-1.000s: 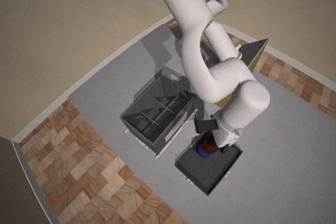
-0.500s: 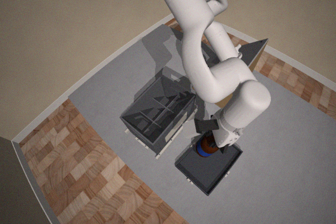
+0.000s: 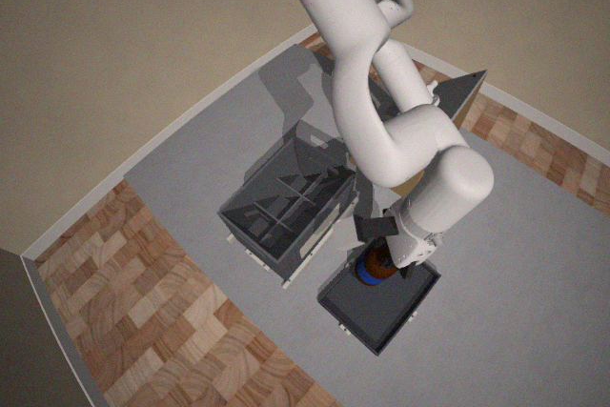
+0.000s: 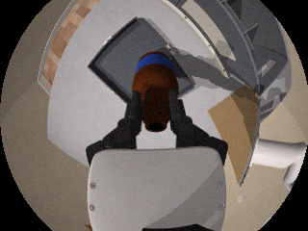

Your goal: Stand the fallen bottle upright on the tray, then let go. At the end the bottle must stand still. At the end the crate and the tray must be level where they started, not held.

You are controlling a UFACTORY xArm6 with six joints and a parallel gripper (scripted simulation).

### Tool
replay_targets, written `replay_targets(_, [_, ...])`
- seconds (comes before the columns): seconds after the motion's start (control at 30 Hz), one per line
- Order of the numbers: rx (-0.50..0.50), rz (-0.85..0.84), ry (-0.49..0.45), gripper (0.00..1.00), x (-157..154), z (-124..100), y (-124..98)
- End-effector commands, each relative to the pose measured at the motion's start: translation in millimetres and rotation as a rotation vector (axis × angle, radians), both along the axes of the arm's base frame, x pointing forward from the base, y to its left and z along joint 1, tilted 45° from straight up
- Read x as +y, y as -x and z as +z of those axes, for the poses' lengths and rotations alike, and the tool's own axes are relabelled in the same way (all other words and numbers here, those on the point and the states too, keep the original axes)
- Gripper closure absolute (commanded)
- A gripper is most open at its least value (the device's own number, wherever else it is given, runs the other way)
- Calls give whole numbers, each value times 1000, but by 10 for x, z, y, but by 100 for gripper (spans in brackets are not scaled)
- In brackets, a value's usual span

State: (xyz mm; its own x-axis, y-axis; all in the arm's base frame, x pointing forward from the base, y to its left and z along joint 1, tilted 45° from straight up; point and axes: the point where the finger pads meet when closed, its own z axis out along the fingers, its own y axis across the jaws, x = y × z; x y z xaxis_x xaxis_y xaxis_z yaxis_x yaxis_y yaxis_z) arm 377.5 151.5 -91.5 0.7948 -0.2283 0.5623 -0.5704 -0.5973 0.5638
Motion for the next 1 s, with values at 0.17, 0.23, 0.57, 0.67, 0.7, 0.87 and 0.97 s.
replay_targets(0.17, [-30,28,27,100,16,6,-4])
replay_targets(0.23, [-39,36,35,100,16,6,-3])
replay_targets(0.57, [-73,67,66,100,21,7,-1])
replay_targets(0.67, [-83,77,75,100,23,8,-2])
replay_targets(0.7, [-86,80,77,100,24,9,-2])
replay_targets(0.87, [-97,90,85,100,27,10,-3])
replay_targets(0.97, [-98,91,86,100,28,10,-3])
